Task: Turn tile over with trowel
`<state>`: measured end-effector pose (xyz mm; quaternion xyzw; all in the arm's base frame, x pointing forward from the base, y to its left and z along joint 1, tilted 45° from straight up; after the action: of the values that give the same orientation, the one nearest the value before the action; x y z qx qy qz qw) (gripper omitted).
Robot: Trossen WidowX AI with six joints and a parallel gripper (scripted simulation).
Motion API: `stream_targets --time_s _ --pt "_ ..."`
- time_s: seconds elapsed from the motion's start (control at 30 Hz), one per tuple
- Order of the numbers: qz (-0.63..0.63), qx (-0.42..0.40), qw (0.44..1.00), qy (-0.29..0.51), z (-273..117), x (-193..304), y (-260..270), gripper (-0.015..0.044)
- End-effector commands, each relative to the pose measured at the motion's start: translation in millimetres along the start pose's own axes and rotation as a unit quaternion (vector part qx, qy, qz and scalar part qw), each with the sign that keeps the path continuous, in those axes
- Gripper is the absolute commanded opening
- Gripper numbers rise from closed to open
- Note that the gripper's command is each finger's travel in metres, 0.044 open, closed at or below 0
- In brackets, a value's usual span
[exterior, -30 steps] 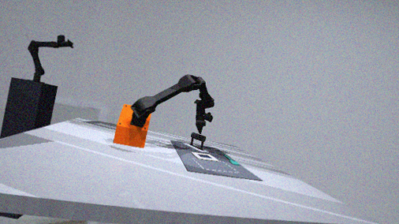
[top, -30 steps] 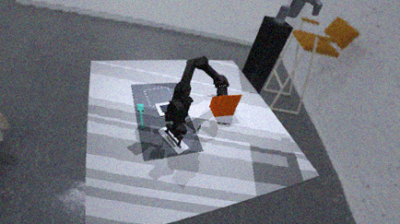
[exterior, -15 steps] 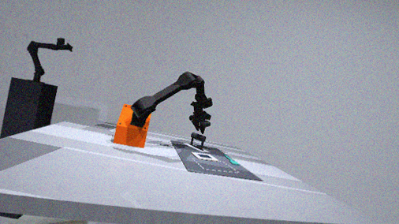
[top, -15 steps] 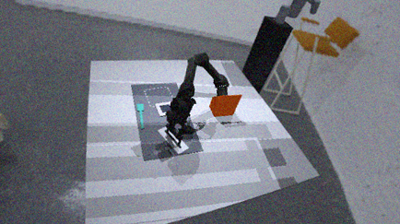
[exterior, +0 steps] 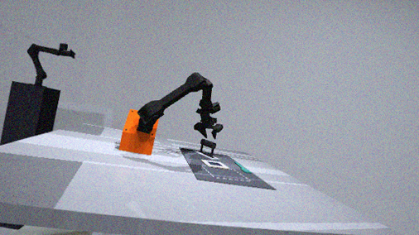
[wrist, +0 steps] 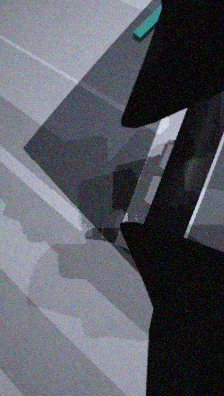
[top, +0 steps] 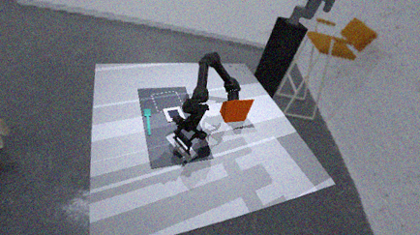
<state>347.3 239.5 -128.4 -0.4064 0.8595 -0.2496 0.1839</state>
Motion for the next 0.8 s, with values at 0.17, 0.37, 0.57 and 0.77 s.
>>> stream_targets --time_s 0.17,0.37,0.57,0.77 --pt "-0.161 0.018 0.986 -0.045 -5.8 10.2 -2.7 0.03" --pt "-0.258 0.038 0.963 -0.068 -10.9 17.4 -5.4 0.03" --pt "-0.345 0.059 0.933 -0.087 -17.6 28.2 -12.8 0.03" --pt "-0.417 0.079 0.901 -0.09 -19.2 41.3 -18.2 0.03"
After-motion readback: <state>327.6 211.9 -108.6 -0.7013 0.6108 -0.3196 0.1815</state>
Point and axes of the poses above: the point midway between the two fingers, 35 mm back from their tips, its own z axis out along the fingers, its own y axis across the jaws, x = y × z, the point moved 4 cm from there along -z, back along the fingers, and after that the axes turned 13 degrees about z, right-handed, at the moved point
